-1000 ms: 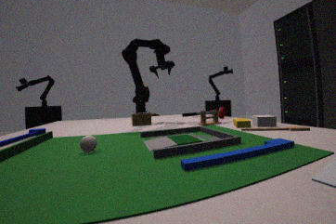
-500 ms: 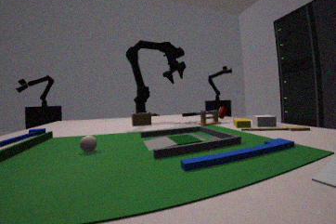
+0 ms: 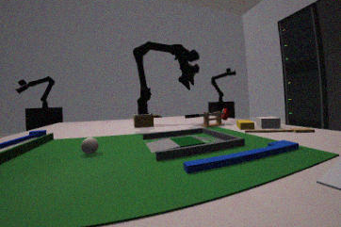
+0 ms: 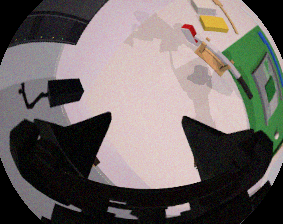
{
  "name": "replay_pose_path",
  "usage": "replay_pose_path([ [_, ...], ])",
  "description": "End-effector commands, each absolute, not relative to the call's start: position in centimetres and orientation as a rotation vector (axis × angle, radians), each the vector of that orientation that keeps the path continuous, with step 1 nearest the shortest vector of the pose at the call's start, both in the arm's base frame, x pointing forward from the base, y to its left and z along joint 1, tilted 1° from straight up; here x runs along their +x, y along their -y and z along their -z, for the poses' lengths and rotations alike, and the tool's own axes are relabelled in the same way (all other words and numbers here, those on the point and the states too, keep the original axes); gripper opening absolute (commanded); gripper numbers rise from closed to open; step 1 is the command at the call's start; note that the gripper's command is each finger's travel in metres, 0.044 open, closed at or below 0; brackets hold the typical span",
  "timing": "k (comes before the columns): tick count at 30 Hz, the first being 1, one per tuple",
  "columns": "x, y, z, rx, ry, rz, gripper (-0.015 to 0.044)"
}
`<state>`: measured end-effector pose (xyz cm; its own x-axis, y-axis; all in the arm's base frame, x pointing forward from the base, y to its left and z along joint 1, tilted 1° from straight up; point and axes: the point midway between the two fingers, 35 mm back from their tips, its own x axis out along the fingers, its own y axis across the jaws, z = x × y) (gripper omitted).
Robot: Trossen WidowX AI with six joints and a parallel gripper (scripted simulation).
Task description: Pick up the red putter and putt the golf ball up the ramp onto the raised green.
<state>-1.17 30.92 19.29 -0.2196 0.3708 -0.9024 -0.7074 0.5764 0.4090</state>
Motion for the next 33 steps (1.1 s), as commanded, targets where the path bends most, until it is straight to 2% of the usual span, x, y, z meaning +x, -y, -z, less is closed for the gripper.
replay_pose_path([
  [1,5.3,-31.0,-16.0,-0.518,-1.329,-1.136,0.0440],
  [13,13.8,-28.6,-11.9,-0.822,-1.120,-1.305,0.0440],
  [25,21.0,-23.5,-7.7,-1.123,-0.923,-1.474,0.0440],
  [33,22.3,-22.2,-6.9,-1.182,-0.882,-1.510,0.0440],
])
